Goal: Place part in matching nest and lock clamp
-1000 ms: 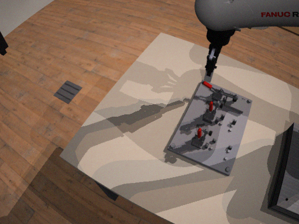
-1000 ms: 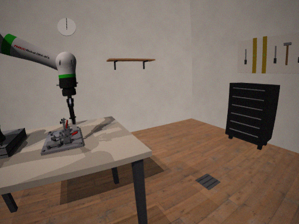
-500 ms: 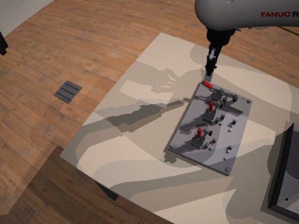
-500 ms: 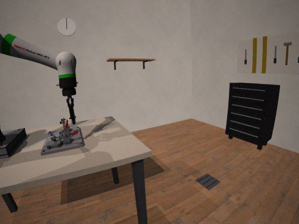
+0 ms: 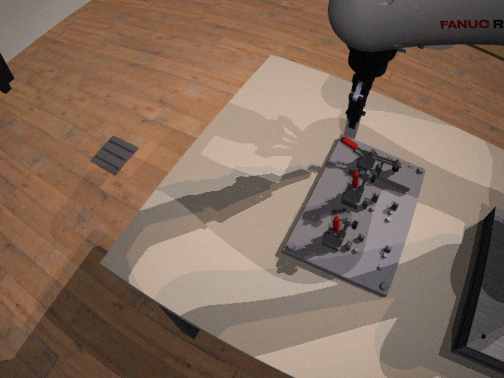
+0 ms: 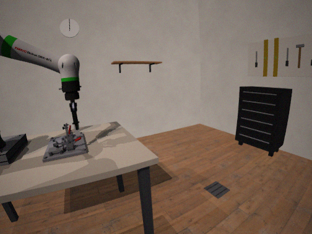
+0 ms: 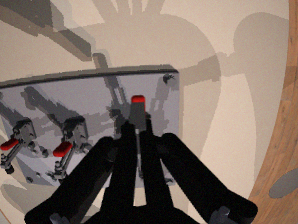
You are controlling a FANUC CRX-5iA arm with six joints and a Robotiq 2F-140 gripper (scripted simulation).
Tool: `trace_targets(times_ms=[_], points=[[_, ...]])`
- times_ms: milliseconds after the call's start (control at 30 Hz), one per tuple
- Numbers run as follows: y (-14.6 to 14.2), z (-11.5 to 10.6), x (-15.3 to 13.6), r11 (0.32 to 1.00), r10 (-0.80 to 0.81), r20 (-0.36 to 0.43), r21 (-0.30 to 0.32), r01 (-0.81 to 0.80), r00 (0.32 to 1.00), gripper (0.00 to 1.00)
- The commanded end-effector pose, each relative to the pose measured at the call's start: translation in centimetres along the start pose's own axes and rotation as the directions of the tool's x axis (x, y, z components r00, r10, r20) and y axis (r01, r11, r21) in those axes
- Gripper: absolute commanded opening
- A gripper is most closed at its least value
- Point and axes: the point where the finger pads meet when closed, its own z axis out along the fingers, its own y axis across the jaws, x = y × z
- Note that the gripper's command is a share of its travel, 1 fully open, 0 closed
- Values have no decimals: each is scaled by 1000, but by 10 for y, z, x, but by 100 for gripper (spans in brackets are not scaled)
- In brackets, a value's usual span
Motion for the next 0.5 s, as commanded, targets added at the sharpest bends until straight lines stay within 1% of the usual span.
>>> trace_targets(times_ms=[0, 467], points=[[0, 0, 0, 1000, 0, 0, 0, 0, 1000, 0], [0, 13, 0, 1000, 0, 0, 0, 0, 1000, 0]])
